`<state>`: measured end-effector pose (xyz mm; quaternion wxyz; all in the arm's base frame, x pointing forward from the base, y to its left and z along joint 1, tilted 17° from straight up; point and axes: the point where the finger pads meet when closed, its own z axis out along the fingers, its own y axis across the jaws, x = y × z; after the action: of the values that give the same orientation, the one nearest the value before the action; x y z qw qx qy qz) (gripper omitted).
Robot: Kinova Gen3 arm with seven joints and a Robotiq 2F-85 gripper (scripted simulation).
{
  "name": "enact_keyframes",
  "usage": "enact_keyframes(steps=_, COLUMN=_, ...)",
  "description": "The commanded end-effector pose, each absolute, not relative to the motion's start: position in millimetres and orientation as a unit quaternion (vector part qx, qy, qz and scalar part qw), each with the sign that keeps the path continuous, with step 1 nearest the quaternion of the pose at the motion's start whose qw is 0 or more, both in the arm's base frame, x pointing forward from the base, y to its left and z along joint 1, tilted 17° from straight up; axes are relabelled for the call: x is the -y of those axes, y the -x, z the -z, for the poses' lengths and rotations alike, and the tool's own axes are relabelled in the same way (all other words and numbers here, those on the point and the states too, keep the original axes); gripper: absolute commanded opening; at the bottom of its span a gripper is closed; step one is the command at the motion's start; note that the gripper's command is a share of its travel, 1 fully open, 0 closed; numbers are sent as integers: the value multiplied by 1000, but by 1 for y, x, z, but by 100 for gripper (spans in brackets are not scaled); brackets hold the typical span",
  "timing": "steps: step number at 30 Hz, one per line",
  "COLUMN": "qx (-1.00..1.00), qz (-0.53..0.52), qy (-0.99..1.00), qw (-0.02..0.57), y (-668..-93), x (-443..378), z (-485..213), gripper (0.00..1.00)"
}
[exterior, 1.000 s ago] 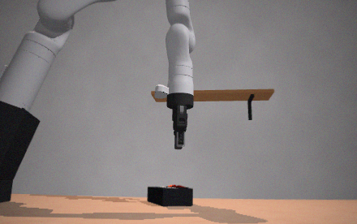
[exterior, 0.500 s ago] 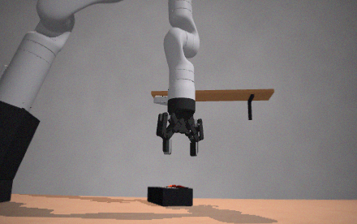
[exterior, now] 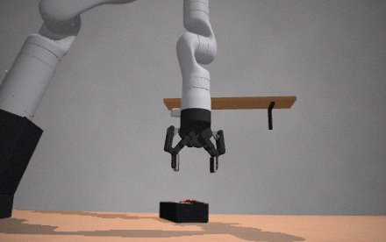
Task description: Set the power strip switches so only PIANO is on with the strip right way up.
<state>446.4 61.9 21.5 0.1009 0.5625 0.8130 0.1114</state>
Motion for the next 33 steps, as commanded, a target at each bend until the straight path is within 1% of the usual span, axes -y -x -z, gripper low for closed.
enact_keyframes(steps=1, qx=-809, qz=-111, qy=-569, qw=100, y=-446, x=-60, z=-21, gripper=100)
enact_keyframes(steps=7, qx=-807, qz=-111, qy=-571, qw=100, y=-446, x=-60, z=-20, gripper=100)
enact_keyframes(steps=8, qx=-807, qz=-111, qy=-571, qw=100, y=-446, x=-60, z=-20, gripper=0)
enact_keyframes(steps=33, qx=-807, qz=-111, qy=-571, qw=100, y=-446, x=-60, z=-20, gripper=0)
